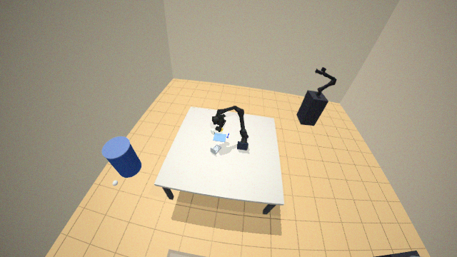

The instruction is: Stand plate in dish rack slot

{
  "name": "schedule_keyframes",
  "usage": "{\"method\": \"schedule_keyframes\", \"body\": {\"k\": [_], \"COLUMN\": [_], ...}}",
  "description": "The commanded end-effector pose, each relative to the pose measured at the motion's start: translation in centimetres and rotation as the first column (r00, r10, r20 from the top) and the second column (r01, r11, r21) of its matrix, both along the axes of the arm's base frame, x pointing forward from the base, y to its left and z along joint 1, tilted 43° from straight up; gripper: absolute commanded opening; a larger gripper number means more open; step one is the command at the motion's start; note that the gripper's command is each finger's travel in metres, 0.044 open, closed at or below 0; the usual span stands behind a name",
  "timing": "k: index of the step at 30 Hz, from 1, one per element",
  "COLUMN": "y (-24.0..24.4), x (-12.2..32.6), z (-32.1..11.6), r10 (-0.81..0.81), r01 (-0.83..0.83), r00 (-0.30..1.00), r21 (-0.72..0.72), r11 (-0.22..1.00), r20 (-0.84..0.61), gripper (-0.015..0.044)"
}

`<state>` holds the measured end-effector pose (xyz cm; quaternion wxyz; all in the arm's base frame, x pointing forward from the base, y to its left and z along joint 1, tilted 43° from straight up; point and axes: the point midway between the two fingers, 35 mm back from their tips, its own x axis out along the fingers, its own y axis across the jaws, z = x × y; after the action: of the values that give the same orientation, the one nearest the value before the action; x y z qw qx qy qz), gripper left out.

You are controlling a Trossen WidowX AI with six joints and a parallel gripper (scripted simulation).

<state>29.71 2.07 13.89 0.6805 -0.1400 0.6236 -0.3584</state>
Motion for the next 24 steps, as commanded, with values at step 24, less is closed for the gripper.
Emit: {"method": "schedule_keyframes", "body": {"k": [24], "y": [3.0], "x": [-2.6], "z": [-8.3], "r10": [-0.094], "r01": [0.111], "r00": [0.991], "r21": [0.194], "r11": [0.975], "r20": [-0.095], "gripper": [0.0]}}
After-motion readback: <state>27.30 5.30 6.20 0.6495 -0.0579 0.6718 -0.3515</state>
